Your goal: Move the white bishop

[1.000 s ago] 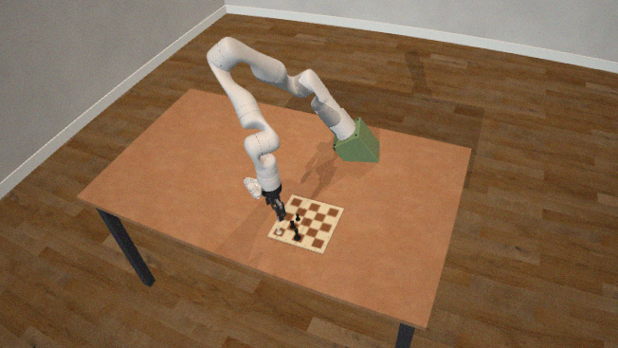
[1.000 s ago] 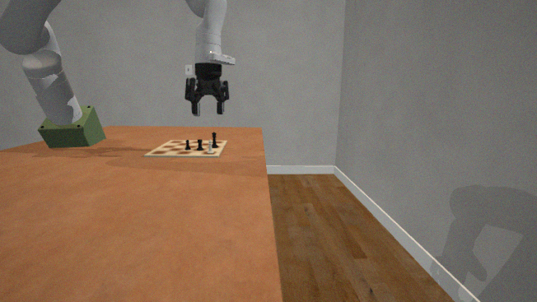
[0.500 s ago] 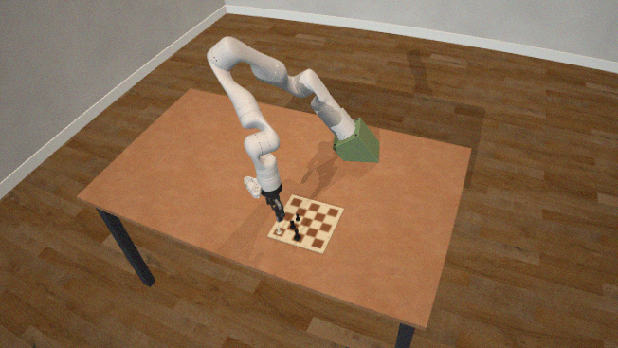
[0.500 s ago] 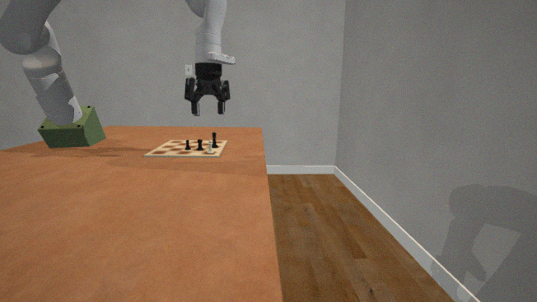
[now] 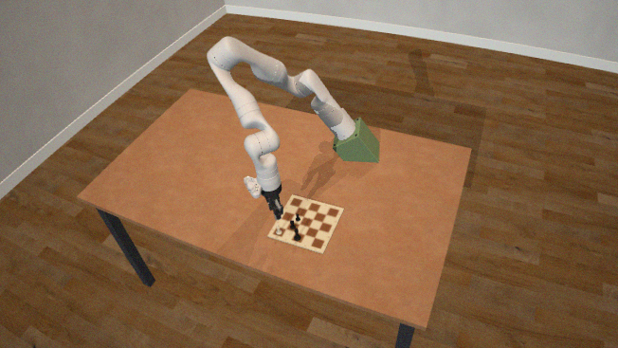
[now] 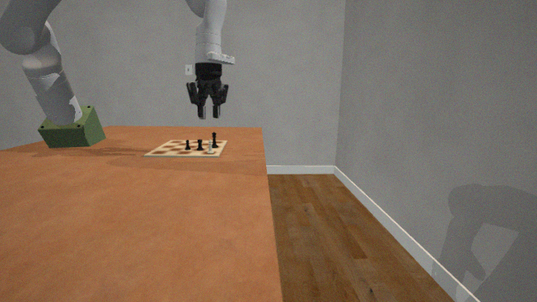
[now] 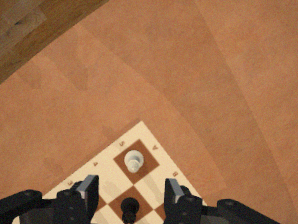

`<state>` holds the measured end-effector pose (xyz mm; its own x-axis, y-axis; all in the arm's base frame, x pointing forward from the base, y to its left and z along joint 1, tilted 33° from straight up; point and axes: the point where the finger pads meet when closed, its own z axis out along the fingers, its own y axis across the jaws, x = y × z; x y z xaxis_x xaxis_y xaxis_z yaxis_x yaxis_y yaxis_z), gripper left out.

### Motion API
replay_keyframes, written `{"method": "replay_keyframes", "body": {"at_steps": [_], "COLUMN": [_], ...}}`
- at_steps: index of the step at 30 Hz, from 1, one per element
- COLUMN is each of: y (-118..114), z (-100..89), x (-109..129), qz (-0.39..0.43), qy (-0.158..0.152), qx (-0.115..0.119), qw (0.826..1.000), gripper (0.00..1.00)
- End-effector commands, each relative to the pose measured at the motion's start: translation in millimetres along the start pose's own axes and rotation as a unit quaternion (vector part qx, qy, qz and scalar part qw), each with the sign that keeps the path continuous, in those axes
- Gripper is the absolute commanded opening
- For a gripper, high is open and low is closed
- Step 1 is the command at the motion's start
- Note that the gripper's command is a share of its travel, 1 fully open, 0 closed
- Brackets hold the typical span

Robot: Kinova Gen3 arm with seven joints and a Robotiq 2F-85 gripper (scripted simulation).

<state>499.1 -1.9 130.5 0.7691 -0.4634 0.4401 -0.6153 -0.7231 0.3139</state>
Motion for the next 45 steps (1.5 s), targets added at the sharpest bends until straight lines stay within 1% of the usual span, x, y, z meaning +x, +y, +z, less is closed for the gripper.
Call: {"method": "replay_keyframes", "body": {"at_steps": [1, 31, 45], "y": [-0.5, -0.5, -0.5], "z": [-0.9, -0.6, 6.3], "x": [0.2, 0.2, 0.2], "qz": [0.0, 0.0, 0.0], "qy": [0.001, 0.001, 0.001], "qx": [0.001, 0.001, 0.001], "qw": [1.0, 1.0, 1.0], "gripper": [0.37, 0.37, 0.37]}}
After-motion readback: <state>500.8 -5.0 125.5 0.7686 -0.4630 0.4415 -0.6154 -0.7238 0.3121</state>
